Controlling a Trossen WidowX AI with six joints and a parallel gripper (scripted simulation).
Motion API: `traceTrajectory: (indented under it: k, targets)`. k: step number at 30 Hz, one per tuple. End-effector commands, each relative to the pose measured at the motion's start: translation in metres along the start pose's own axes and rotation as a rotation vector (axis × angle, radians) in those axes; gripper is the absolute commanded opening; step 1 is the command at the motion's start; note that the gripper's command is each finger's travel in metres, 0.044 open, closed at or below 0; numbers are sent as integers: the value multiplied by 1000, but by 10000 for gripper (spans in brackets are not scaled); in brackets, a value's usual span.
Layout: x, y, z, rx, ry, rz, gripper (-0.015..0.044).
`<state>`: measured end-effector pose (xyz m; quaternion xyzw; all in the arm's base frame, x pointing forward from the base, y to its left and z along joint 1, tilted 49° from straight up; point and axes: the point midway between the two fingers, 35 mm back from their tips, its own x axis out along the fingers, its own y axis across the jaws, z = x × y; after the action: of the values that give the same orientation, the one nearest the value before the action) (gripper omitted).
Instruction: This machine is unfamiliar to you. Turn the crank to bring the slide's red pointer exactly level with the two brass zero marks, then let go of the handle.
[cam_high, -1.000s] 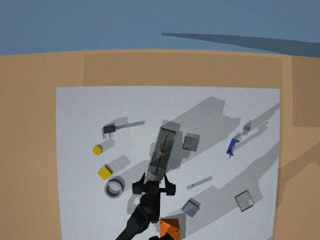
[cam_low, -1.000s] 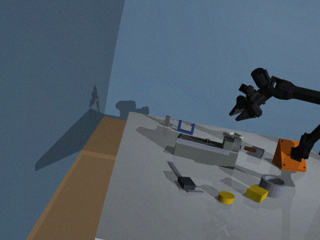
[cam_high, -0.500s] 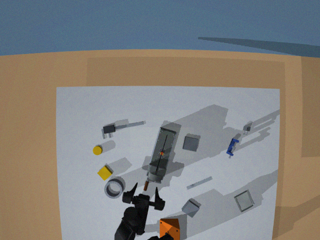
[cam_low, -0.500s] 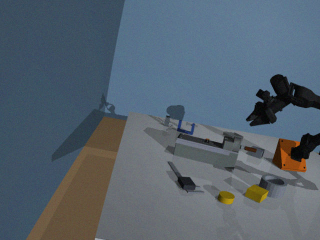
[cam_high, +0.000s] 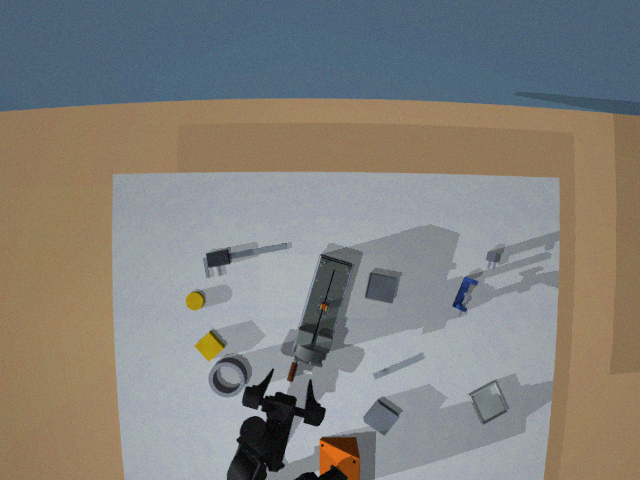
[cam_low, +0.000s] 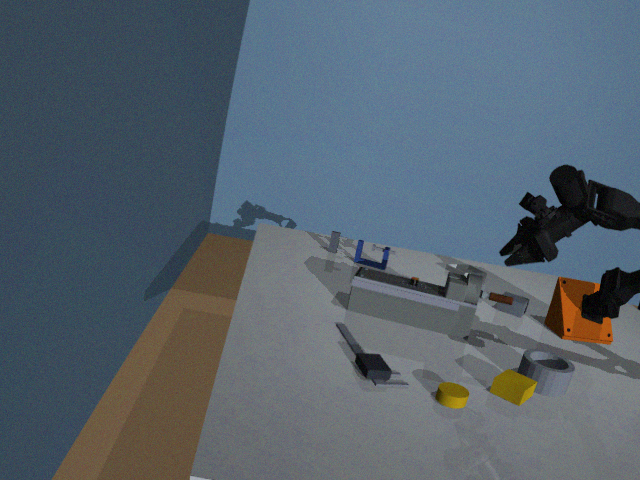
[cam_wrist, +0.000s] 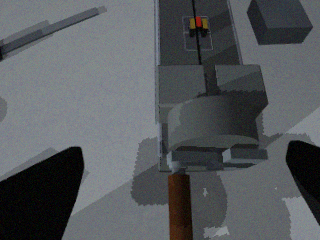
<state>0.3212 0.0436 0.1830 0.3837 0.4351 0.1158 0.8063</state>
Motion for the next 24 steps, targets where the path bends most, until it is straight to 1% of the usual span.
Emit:
traceTrajectory:
  k: [1,8,24]
  targets:
    - [13,-2,-13,5,1,-5,440]
    - [30,-1,-33,6,-2,0,440]
    - [46,-1,-47,5,0,-2,440]
